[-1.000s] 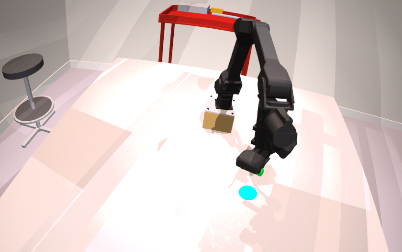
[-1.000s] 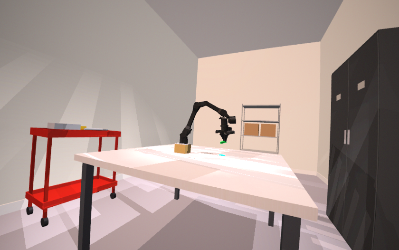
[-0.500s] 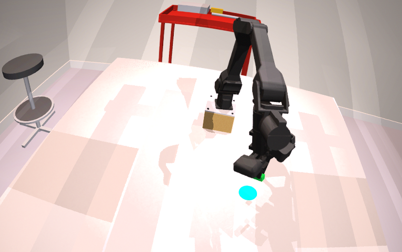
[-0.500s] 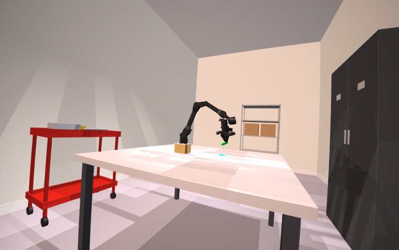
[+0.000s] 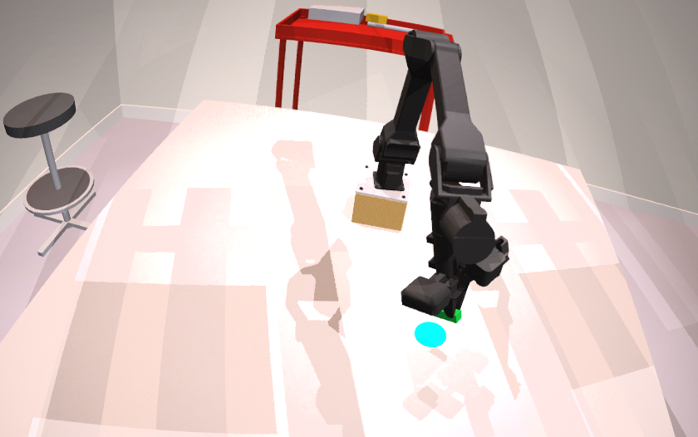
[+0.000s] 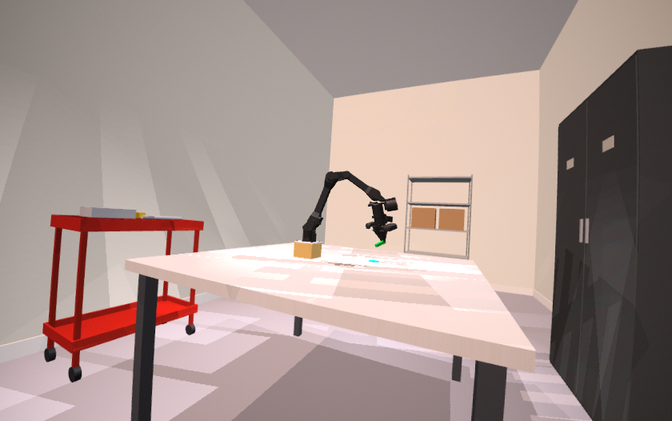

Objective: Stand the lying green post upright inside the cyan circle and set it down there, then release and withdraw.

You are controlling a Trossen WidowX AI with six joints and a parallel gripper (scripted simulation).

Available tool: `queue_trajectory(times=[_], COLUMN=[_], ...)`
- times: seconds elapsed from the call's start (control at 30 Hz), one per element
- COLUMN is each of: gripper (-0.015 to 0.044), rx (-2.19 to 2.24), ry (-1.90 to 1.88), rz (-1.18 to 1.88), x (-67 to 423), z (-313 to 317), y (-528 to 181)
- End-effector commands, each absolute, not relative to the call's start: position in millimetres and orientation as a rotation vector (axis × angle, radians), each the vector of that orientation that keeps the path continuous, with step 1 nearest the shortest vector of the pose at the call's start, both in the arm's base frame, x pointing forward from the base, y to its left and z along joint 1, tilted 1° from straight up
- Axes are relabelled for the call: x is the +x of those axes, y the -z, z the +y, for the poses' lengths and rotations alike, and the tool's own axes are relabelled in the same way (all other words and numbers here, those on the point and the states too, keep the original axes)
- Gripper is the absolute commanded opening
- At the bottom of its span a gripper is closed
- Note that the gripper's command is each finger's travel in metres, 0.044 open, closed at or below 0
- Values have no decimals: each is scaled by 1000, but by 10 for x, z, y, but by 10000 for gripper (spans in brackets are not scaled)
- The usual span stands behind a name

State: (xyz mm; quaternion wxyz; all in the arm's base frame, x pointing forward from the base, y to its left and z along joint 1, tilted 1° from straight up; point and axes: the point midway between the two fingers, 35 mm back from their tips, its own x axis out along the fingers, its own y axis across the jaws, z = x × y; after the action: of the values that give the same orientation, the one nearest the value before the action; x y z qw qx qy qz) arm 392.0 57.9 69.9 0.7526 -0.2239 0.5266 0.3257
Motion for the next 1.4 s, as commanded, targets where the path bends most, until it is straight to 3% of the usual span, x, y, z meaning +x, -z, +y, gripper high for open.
queue_trajectory(times=[0.0, 1.37], gripper=[23, 23], rx=[-462, -298], ry=[-711, -715], rz=[1133, 921], x=[3929, 4130], z=[580, 559], y=[-663, -555])
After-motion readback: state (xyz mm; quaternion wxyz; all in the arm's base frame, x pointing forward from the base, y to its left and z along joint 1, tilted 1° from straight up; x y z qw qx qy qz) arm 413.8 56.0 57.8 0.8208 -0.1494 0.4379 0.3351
